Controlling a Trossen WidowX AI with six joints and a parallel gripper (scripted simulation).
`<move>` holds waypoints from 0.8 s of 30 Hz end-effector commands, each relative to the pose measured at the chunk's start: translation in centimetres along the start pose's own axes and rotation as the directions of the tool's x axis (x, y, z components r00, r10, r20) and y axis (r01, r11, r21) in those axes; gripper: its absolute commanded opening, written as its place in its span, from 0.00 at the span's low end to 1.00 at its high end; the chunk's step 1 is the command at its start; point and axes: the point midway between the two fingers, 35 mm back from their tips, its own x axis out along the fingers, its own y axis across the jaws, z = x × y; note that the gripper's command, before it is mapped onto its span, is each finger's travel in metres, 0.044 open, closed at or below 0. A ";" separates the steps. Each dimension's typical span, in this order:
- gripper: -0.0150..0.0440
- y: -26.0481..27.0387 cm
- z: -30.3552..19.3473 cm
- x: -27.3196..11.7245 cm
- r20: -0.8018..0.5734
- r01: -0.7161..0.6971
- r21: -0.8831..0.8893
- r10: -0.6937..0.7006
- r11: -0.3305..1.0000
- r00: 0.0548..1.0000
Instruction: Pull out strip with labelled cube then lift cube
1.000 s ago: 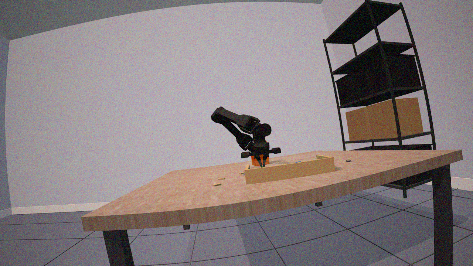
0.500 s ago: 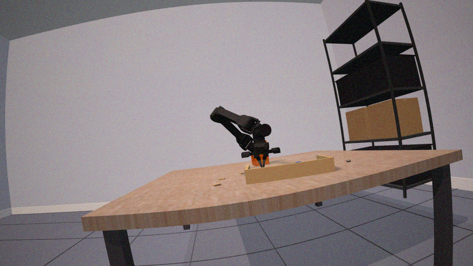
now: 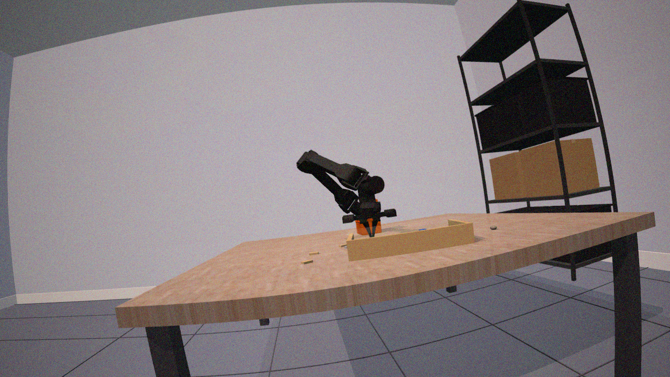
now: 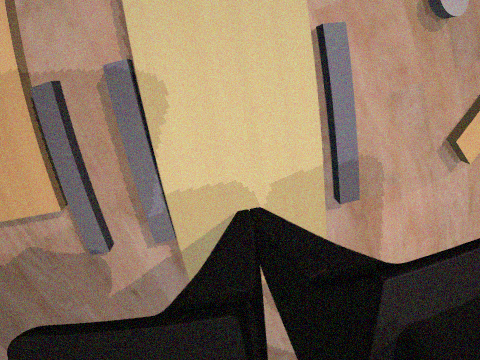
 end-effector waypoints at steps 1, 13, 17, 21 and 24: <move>0.25 -0.2 -1.6 0.6 -0.028 0.003 -0.007 -0.003 1.000 1.000; 0.25 -0.2 -3.3 0.6 -0.029 0.003 -0.008 -0.003 1.000 1.000; 0.25 -0.2 -3.9 0.5 -0.029 0.003 -0.008 -0.003 1.000 1.000; 0.25 -0.3 -4.4 0.5 -0.030 0.003 -0.009 -0.003 1.000 1.000; 0.25 -0.3 -4.9 0.5 -0.030 0.003 -0.009 -0.003 1.000 1.000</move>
